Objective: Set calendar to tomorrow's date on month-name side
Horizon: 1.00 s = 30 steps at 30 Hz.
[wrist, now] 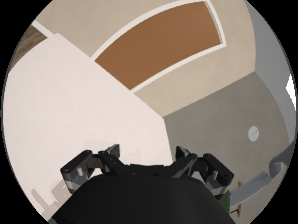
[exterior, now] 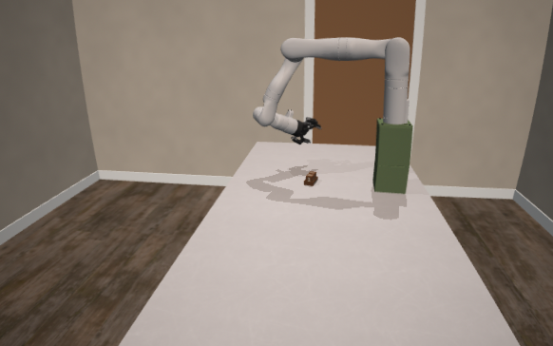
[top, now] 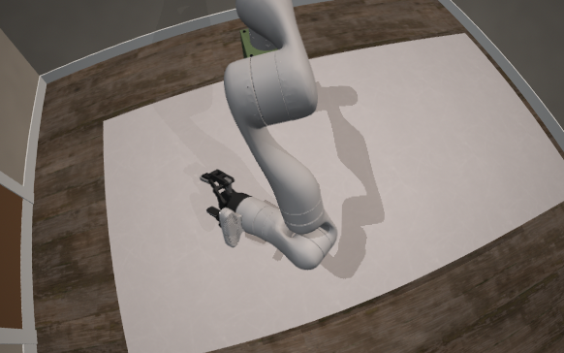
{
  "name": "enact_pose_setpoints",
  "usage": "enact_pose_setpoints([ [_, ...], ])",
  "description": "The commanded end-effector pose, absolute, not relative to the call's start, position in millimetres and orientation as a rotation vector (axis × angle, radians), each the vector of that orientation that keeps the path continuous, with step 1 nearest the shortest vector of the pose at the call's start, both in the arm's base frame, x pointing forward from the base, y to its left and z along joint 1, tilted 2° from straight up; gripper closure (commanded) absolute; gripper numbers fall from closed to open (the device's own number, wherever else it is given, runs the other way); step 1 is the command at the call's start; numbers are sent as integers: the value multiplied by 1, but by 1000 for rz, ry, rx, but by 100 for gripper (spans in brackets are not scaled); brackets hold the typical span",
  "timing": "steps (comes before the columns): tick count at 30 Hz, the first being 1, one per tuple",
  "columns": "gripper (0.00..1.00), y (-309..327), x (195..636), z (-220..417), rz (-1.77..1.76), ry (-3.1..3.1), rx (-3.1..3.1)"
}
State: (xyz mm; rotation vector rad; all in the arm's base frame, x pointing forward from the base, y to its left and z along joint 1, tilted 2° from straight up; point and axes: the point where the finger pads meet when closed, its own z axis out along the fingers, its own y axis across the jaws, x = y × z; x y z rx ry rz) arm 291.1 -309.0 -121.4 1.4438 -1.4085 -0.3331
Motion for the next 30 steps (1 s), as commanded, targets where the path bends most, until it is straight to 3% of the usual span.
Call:
enact_pose_setpoints([
  [1, 0, -309, 292, -121, -331, -1410, 1443],
  [30, 0, -317, 298, -127, -275, -1383, 1555],
])
